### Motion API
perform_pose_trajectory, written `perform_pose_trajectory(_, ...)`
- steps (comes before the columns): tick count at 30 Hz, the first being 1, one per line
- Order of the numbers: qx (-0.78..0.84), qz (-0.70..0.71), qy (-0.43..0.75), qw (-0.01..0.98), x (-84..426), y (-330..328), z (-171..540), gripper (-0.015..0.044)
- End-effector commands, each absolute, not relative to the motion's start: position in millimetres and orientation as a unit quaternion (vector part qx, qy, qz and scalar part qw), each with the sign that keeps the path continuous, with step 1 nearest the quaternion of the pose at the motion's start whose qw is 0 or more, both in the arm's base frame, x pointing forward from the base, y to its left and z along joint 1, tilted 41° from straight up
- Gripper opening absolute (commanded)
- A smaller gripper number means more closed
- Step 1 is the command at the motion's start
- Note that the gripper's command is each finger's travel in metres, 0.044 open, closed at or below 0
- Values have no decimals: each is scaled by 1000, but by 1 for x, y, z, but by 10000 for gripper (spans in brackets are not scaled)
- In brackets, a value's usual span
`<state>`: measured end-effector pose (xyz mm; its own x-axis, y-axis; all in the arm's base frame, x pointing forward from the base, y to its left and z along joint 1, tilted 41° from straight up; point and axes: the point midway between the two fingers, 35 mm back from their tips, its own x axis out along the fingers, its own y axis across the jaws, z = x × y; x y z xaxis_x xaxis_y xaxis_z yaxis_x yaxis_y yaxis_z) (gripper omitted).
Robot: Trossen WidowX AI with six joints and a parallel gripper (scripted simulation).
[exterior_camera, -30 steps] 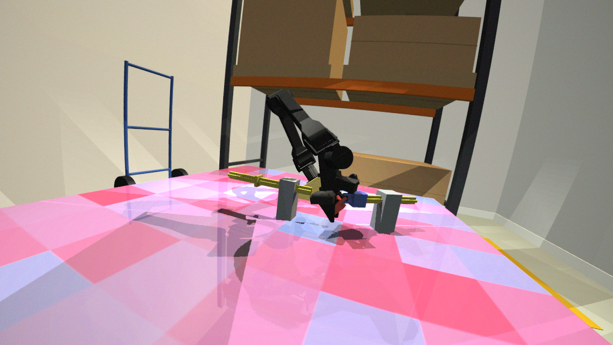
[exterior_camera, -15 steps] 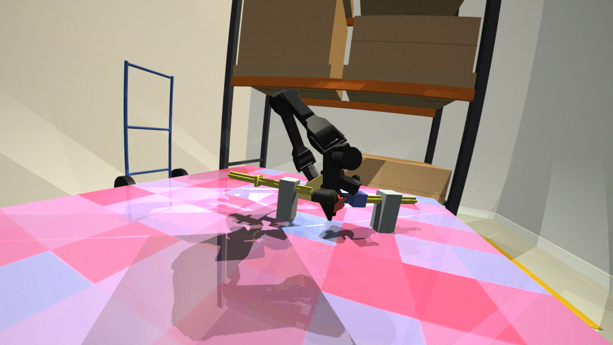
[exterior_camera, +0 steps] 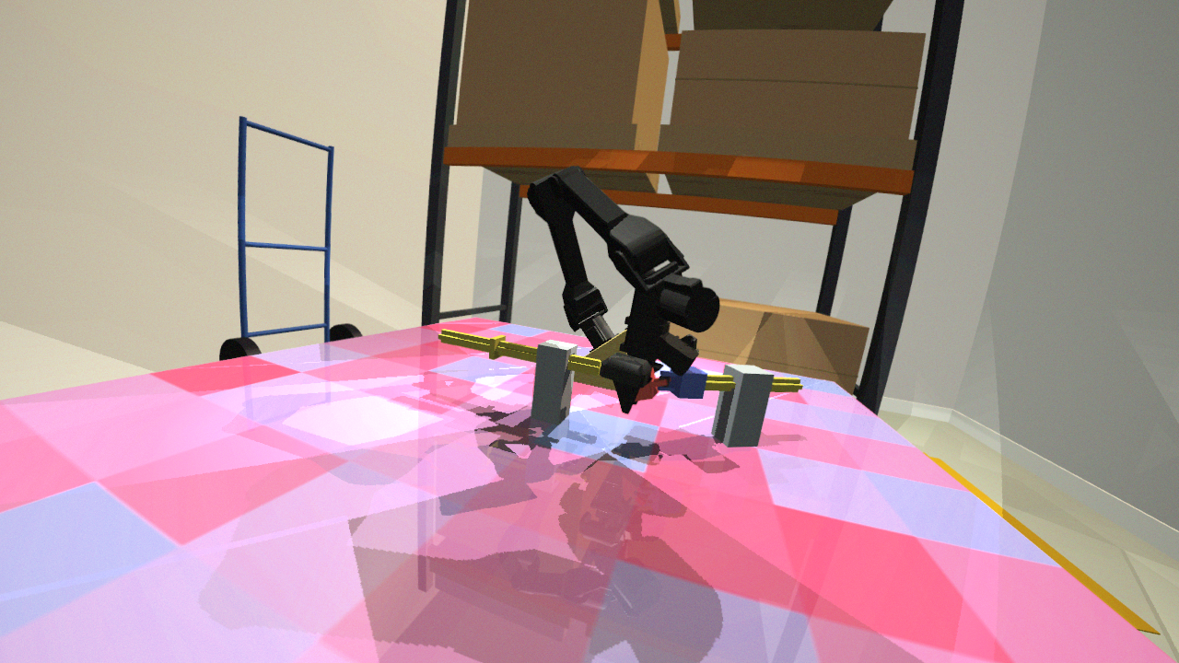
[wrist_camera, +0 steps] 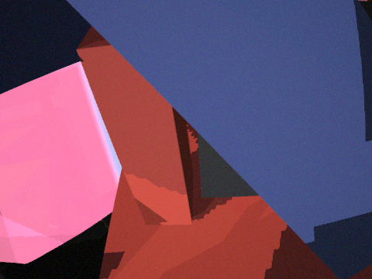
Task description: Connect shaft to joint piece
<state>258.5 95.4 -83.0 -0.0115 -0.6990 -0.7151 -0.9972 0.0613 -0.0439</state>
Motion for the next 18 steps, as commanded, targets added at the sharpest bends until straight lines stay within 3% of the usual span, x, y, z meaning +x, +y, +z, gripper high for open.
perform_pose_trajectory(1,-650,236,671,268,259,96,-81,0)
perform_pose_trajectory(18,-652,220,685,239,260,98,-71,0)
